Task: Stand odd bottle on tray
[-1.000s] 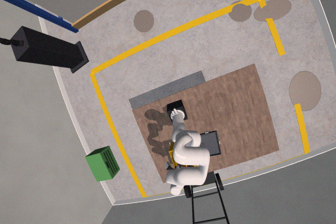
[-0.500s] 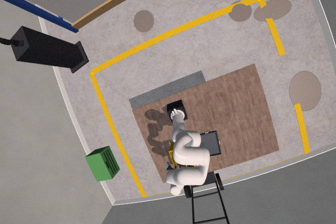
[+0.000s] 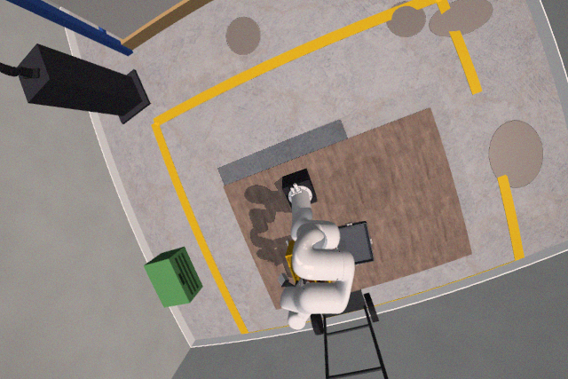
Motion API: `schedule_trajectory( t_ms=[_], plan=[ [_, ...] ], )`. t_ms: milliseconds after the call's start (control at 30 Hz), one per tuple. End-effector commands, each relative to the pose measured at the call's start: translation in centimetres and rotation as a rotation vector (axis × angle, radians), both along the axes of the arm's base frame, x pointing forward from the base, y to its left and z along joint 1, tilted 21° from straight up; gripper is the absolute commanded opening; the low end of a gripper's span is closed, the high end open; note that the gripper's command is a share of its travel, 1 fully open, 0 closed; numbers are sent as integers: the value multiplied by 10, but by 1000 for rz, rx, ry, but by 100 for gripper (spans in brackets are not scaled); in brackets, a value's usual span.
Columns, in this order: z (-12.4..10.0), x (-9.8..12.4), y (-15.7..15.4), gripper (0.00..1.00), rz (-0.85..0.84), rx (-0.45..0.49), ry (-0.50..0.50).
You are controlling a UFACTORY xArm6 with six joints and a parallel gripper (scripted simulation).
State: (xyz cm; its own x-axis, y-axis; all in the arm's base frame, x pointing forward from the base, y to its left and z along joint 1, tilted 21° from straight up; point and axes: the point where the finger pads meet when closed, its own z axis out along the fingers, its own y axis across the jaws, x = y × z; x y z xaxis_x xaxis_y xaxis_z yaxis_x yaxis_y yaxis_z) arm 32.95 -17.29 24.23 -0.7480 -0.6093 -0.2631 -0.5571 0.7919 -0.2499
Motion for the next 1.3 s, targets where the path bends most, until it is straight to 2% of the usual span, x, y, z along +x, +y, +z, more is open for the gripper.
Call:
schedule_trajectory(
  t_ms=[0,1267],
  plan=[
    [0,2,-1,65,0,-2,-4],
    [-32,14,-2,65,0,-2,-4]
  ],
)
